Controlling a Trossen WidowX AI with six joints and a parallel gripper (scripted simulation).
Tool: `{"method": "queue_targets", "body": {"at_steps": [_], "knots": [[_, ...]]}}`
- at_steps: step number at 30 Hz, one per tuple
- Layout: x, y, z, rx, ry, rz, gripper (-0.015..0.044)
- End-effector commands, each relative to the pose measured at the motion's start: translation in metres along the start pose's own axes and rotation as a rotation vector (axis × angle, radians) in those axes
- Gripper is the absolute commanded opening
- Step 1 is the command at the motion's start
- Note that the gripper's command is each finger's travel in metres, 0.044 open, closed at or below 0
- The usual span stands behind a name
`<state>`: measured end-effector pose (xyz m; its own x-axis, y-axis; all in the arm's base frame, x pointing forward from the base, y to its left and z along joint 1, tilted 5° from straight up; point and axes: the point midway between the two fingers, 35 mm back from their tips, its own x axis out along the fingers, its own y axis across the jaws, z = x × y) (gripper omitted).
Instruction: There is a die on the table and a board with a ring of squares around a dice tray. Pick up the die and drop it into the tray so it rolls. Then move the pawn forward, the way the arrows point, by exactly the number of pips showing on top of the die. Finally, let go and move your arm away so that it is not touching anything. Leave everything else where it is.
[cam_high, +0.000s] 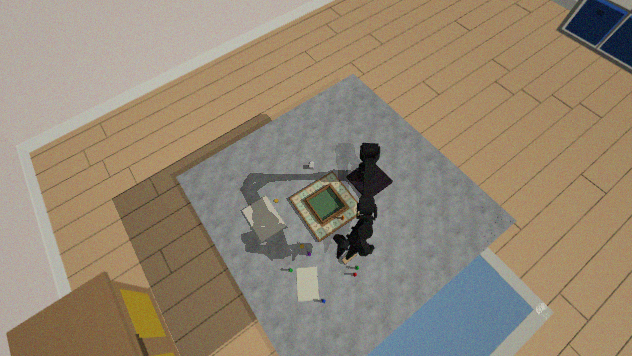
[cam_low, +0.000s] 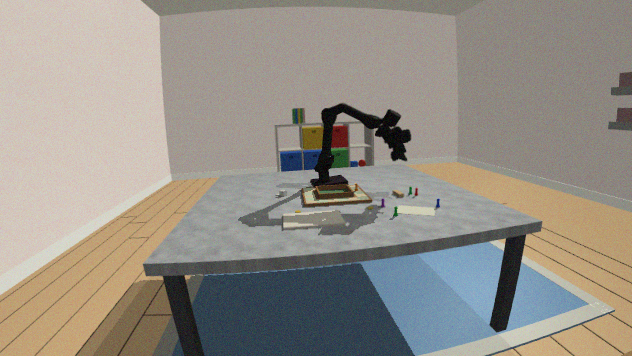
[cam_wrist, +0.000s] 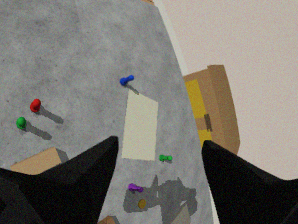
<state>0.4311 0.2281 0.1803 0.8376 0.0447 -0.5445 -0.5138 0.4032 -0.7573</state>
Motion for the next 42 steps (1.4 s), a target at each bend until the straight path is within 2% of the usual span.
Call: {"method": "queue_targets", "body": {"at_steps": [1,7,13,20,26,31,34,42], "knots": [[0.014,-0.022,-0.058,0.108,0.119,0.026,0.0275],[0.023,-0.055,-0.164,0.32,0.333,0.053,0.0275],[0.006,-0.072,-0.269,0.568,0.541,0.071,0.0275],[-0.044,-0.069,-0.387,0.923,0.784,0.076,0.0275],[-0.109,-0.048,-0.468,1.276,0.978,0.062,0.0275],[-0.172,-0.019,-0.513,1.604,1.12,0.034,0.0275],[-0.203,-0.001,-0.524,1.749,1.171,0.018,0.0275],[-0.208,0.004,-0.525,1.775,1.18,0.015,0.0275]]}}
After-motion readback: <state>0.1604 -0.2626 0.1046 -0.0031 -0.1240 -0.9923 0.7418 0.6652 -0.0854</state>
